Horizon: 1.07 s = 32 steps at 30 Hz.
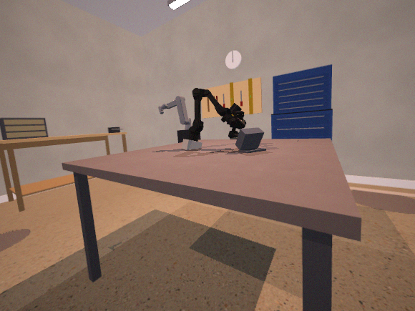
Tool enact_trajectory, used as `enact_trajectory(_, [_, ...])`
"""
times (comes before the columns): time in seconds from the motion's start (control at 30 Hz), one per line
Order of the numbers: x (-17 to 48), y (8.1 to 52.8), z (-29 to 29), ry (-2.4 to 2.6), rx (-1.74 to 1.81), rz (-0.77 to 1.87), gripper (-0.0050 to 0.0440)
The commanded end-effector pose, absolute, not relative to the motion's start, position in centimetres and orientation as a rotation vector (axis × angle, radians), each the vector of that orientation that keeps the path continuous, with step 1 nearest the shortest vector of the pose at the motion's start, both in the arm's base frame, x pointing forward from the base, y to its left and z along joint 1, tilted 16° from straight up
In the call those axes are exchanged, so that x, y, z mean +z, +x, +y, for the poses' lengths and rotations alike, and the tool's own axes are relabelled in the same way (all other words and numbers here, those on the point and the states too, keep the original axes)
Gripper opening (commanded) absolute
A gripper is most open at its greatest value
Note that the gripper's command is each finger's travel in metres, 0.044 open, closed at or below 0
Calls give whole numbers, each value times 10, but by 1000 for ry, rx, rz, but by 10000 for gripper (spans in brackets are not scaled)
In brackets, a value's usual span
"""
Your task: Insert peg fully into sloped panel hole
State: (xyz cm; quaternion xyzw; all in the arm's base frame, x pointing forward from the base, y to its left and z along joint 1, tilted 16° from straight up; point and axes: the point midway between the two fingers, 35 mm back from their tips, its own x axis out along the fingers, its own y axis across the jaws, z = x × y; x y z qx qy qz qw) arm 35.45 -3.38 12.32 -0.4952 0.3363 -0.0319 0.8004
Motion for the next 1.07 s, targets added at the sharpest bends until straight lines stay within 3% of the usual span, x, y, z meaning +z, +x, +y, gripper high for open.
enact_trajectory(0.0, [136, 347, -30, -1056, -84, 704, 440])
enact_trajectory(0.43, [153, 311, -17, -1057, -81, 703, 440])
enact_trajectory(1.03, [160, 307, -12, -1056, -81, 703, 440])
